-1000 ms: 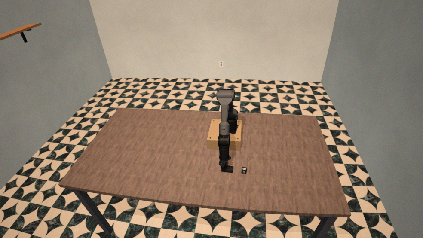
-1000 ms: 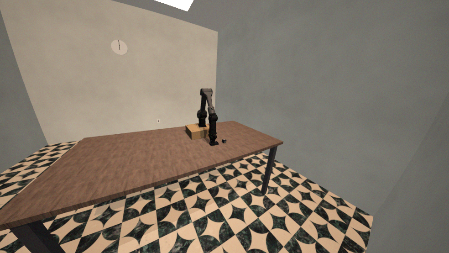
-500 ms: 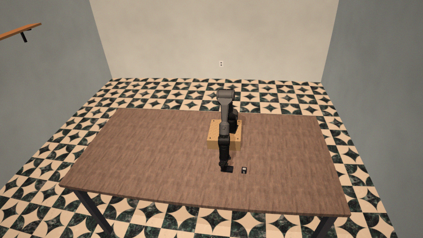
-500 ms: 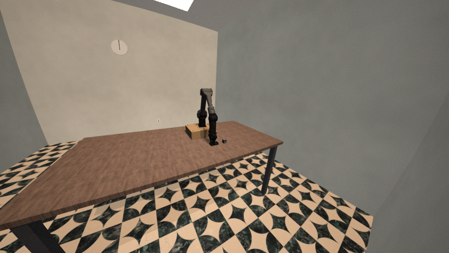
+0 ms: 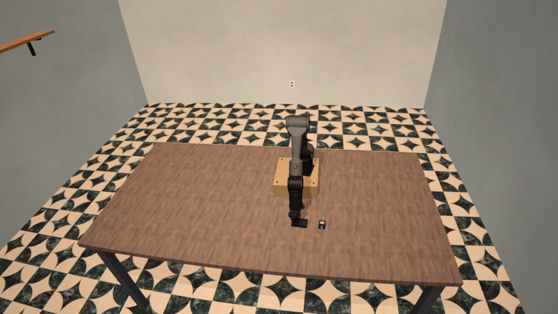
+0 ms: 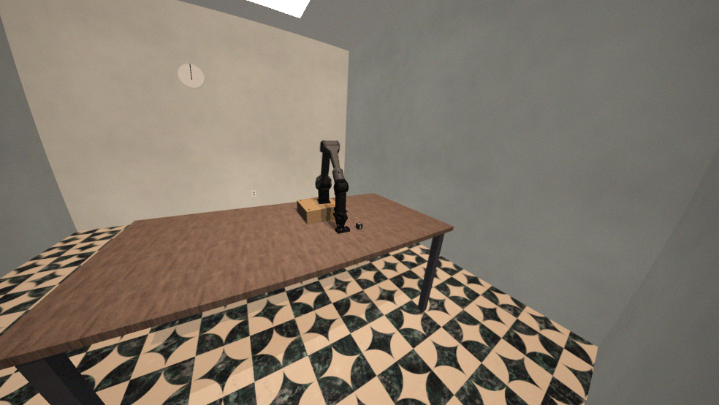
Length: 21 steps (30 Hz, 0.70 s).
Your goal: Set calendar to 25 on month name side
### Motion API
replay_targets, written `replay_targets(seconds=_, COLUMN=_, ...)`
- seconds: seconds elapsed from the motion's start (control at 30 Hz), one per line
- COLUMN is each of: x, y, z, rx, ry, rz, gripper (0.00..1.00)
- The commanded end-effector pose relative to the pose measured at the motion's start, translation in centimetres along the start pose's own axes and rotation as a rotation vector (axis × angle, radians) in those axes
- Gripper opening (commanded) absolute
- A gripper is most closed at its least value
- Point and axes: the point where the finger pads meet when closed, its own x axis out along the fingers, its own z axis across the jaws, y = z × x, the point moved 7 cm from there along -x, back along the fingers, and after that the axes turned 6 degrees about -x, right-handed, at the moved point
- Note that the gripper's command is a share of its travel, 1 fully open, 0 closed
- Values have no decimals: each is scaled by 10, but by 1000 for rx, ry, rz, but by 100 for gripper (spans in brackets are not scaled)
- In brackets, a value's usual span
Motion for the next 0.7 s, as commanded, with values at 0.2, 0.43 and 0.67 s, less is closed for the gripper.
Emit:
replay_targets(seconds=0.2, x=-31, y=0, z=-1, rx=-1, ry=5, rz=0, gripper=60)
replay_targets(seconds=0.43, x=-66, y=0, z=-1, rx=0, ry=5, rz=0, gripper=60)
replay_targets(seconds=0.67, x=-78, y=0, z=0, rx=0, ry=0, rz=0, gripper=60)
